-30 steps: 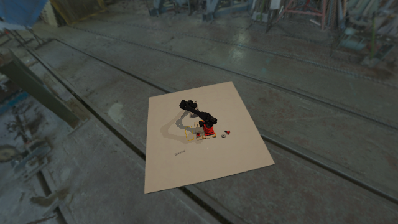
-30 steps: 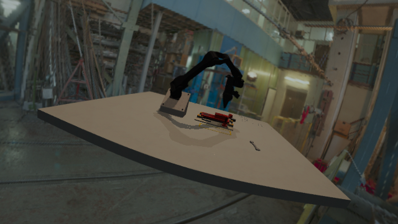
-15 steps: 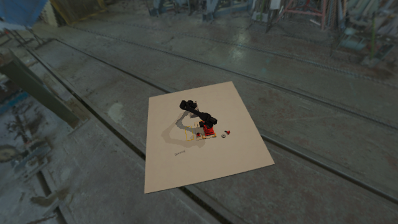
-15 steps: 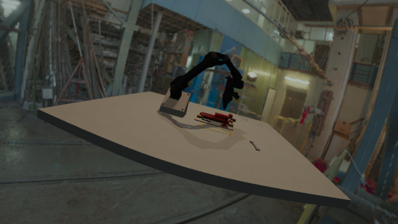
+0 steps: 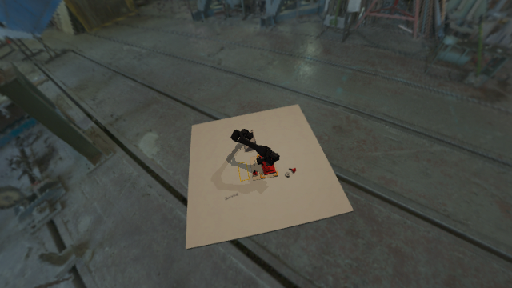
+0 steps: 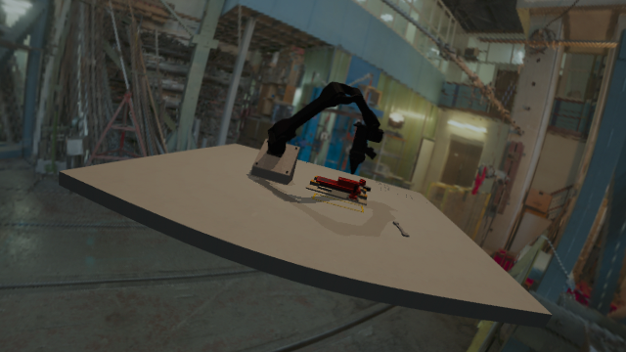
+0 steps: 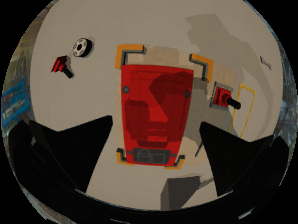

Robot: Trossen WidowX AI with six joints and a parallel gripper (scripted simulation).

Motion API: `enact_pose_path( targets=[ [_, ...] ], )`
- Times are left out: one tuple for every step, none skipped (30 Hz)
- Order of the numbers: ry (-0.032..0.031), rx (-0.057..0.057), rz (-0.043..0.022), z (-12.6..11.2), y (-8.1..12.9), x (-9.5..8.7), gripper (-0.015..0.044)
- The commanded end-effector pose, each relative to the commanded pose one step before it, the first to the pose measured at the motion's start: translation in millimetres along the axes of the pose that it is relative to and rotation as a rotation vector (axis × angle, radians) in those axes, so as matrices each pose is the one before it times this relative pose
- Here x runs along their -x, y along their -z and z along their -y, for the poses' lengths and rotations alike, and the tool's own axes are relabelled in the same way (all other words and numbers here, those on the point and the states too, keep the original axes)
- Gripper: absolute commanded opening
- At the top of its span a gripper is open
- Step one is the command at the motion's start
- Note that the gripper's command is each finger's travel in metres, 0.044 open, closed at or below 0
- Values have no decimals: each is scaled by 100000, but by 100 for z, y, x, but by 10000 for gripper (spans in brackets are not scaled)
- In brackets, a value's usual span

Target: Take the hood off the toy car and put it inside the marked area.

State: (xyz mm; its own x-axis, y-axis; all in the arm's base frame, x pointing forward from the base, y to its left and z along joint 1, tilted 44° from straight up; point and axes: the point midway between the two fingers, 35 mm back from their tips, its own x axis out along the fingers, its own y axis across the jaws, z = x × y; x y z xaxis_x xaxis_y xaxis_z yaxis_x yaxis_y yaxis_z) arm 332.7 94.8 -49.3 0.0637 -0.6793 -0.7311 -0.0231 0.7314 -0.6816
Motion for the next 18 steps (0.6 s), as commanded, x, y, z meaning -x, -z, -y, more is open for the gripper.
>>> enact_pose_path(
  targets=[
    [722,961,-651,-21,171,-641,440],
    [2,-1,1,-6,-1,-82,440],
    [3,-1,1,-6,-1,-82,440],
    [3,-1,1,-6,0,-82,440],
    [3,-1,1,-6,0,-82,440],
    [3,-1,1,-5,0,-82,440],
    [3,-1,1,-5,0,-81,440],
    [3,-1,1,-5,0,-81,440],
    [4,-1,1,-4,1,-81,440],
    [4,-1,1,-4,1,-81,440],
    [4,-1,1,-4,1,-81,440],
    [4,-1,1,-4,1,-81,440],
    [4,-1,0,-4,1,-81,440],
    [4,-1,0,-3,2,-81,440],
    [4,-1,0,-3,2,-81,440],
    [5,-1,0,-3,2,-81,440],
    [5,-1,0,-3,2,-81,440],
    [5,-1,0,-2,3,-81,440]
  ],
)
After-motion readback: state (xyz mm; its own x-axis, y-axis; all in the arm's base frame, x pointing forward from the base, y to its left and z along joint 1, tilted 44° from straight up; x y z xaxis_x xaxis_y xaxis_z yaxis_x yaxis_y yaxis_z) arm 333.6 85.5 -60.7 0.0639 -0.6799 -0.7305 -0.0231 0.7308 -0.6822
